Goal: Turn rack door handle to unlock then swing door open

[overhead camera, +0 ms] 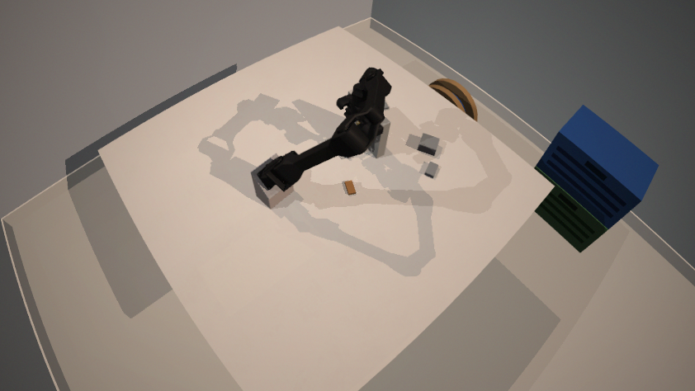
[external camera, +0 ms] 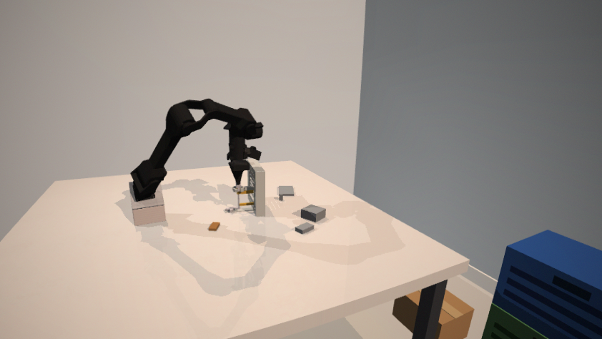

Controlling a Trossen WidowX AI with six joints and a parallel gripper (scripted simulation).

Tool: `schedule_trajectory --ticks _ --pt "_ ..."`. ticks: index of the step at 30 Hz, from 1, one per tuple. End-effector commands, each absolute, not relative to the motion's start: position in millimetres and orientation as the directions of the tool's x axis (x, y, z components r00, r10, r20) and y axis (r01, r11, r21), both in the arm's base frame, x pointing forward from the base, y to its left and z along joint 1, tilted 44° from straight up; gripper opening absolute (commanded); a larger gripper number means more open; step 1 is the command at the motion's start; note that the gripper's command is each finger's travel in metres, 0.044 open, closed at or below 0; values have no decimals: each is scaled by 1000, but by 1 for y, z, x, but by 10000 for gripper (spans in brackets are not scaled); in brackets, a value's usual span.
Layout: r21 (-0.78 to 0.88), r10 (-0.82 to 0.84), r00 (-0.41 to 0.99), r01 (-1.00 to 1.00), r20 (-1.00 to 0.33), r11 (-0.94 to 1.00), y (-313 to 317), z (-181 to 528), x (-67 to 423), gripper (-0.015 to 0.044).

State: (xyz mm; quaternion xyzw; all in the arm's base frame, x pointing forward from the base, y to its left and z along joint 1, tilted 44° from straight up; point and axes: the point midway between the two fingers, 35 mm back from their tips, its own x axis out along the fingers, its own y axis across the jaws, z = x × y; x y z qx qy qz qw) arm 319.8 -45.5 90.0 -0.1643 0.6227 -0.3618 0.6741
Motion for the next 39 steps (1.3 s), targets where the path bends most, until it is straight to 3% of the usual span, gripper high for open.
schedule_trajectory --ticks 1,6,11,24,31,39 --pt "-673 -693 -35 282 -720 684 -46 90 320 25" --pt "-667 -693 -35 313 -720 676 -46 90 320 23" --pt "-602 -693 -35 528 -720 599 -46 90 320 23" --pt "-277 -693 -35 930 -720 241 -46 90 320 23" --pt "-44 -692 -34 999 -721 -3 -46 90 320 23" --pt "225 -693 -34 933 -720 -280 -46 90 320 23"
